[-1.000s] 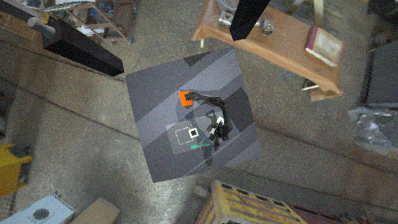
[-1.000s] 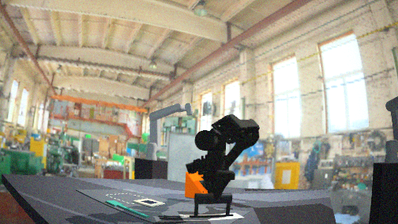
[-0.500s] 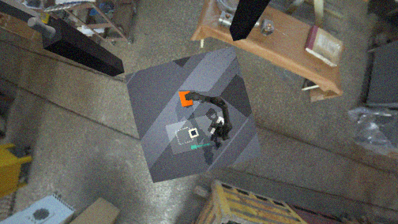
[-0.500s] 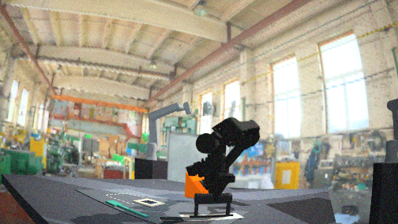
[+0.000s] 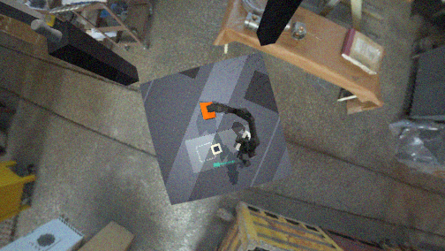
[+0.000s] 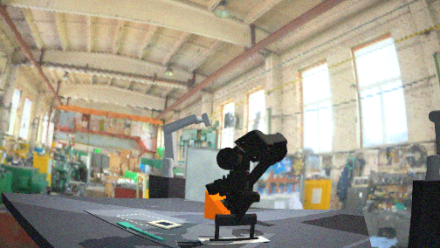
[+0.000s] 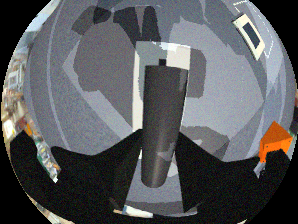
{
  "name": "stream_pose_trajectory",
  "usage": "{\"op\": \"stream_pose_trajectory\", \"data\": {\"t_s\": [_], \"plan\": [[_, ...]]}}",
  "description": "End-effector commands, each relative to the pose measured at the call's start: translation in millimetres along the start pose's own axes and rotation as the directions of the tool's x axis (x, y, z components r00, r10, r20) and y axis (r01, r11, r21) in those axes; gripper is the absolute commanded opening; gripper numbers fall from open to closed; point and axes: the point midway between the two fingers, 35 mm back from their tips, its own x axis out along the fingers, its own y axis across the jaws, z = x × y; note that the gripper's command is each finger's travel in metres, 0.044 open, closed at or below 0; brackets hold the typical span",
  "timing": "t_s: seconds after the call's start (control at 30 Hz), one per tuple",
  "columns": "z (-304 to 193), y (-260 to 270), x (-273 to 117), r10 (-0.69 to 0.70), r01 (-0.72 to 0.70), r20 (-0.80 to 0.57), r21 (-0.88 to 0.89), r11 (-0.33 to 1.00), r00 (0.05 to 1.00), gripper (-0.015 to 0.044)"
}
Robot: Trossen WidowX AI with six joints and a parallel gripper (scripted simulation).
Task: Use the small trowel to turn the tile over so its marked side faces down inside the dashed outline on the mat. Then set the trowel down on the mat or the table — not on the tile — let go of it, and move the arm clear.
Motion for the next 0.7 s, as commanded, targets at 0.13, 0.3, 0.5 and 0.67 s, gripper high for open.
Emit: {"op": "stream_pose_trajectory", "data": {"t_s": [0.13, 0.3, 0.5, 0.67], "plan": [[-0.4, 0.0, 0.0, 0.000, 0.000, 0.000, 0.074, 0.997, 1.000, 0.0130], [-0.4, 0.0, 0.0, 0.000, 0.000, 0.000, 0.220, 0.975, 1.000, 0.0130], [-0.4, 0.0, 0.0, 0.000, 0.000, 0.000, 0.389, 0.921, 1.000, 0.0130], [-0.3, 0.0, 0.0, 0.000, 0.000, 0.000, 0.521, 0.854, 1.000, 0.0130]]}}
